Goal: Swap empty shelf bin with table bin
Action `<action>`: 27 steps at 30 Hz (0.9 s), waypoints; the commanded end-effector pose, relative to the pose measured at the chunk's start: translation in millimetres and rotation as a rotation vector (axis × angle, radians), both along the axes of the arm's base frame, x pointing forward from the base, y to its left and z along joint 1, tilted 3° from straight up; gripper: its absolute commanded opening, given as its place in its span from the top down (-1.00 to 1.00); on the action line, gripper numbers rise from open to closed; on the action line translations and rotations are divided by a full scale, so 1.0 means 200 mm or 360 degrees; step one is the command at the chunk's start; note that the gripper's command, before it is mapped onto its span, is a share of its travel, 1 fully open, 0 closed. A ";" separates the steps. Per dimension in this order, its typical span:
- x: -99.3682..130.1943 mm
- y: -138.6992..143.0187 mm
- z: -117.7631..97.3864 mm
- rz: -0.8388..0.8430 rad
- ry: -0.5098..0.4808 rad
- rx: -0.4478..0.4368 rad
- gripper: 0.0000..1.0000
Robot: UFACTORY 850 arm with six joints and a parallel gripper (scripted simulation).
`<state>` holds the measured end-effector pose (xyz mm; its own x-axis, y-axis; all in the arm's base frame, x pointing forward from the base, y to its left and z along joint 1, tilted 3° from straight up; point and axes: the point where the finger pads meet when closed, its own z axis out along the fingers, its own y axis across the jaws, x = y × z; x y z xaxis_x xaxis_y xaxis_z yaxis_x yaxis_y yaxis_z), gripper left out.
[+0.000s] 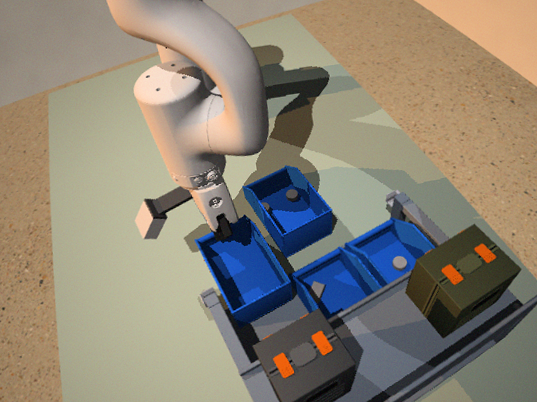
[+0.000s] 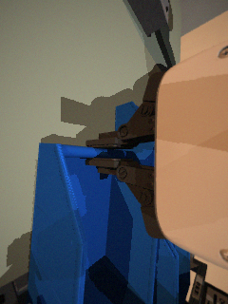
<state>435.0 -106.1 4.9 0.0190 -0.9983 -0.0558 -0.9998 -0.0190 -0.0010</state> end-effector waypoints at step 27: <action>-0.10 0.00 0.00 0.0000 -0.0011 0.0007 1.00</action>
